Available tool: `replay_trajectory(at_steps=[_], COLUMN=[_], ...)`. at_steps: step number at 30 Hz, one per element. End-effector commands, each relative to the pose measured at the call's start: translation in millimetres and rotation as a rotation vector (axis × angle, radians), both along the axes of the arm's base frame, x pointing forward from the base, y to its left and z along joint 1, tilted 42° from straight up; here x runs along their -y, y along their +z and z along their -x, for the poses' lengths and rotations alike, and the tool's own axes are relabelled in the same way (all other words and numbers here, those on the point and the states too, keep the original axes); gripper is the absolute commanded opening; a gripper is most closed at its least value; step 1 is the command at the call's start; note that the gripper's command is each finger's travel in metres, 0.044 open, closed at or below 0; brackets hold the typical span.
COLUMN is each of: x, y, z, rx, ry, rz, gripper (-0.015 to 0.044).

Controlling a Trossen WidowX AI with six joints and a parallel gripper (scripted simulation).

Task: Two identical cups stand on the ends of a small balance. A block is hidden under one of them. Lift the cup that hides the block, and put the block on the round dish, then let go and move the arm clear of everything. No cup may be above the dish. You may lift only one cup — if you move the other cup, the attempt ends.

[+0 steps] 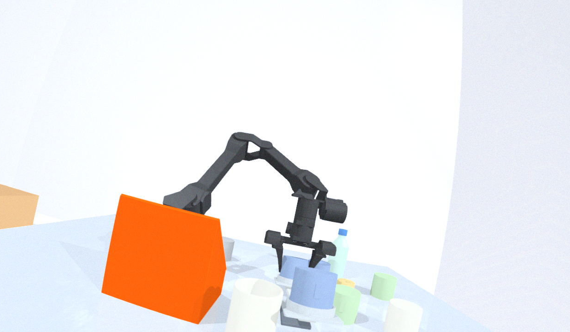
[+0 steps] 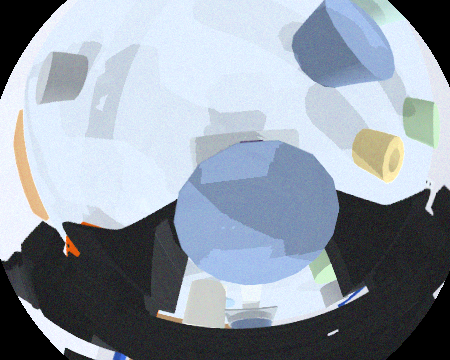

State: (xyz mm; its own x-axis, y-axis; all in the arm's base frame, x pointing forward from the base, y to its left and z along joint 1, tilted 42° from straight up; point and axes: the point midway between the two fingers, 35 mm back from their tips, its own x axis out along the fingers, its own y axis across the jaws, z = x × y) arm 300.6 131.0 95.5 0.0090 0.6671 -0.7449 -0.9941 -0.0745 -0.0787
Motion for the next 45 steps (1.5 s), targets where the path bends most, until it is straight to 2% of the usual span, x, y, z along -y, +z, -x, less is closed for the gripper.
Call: replay_trajectory(at_steps=[1,5,6,45], x=[3.0,6.4,7.3,41.3], y=[1.8,5.2,6.1,41.4], z=[-1.1,-2.2,-2.5,-7.8], rx=[-0.003,-0.002,-0.002,-0.003], ry=[-0.004,-0.004,-0.004,-0.005], rz=[0.004,0.006,0.006,0.015], gripper=[0.0111,0.0006,0.0000,0.0000])
